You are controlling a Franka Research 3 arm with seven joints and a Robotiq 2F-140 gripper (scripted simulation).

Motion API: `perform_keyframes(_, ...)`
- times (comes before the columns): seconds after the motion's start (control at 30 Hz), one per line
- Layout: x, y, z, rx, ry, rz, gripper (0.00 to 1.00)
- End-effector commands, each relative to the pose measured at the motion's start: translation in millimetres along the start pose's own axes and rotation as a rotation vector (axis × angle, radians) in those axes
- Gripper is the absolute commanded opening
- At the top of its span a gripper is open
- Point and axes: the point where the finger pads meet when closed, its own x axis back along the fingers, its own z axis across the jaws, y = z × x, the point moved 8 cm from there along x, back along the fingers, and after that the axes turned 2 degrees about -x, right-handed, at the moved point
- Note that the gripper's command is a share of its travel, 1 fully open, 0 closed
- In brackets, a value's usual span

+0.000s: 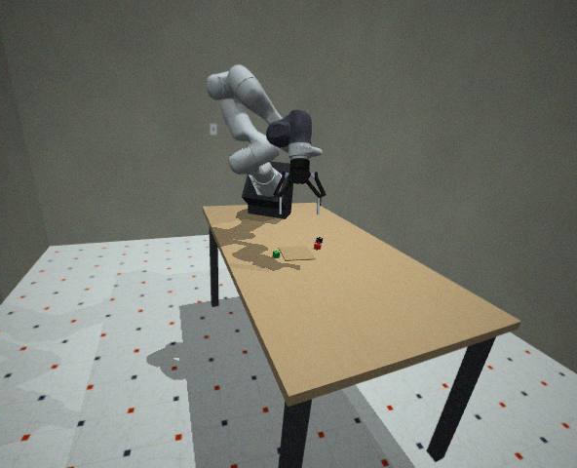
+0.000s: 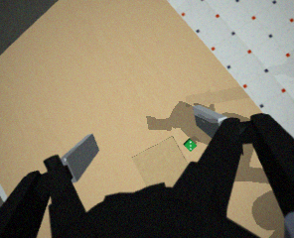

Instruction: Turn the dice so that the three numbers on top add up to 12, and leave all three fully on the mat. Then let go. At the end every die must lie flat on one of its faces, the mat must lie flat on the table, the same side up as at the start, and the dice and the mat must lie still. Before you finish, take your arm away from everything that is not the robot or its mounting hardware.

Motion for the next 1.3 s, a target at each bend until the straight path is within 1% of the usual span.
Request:
perform_keyframes(0.0, -1.5, 1.2, 2.5, -0.02, 0.007, -0.006, 1.0)
perform_keyframes(0.13, -1.5, 1.2, 2.5, -0.02, 0.007, -0.006, 1.0)
perform_keyframes(0.17, -14.1, 12.7, 21.0, -0.107, 0.034, -0.067, 1.0)
perform_keyframes(0.57, -14.1, 12.7, 21.0, -0.107, 0.034, -0.067, 1.0)
perform_keyframes(0.6, -24.2, 24.4, 36.2, -0.182, 0.059, -0.121, 1.0)
perform_keyframes(1.0, -24.2, 24.4, 36.2, -0.182, 0.059, -0.121, 1.0)
perform_keyframes(1.03, -32.0, 35.5, 48.3, -0.245, 0.08, -0.168, 1.0)
perform_keyframes(1.27, -32.0, 35.5, 48.3, -0.245, 0.08, -0.168, 1.0)
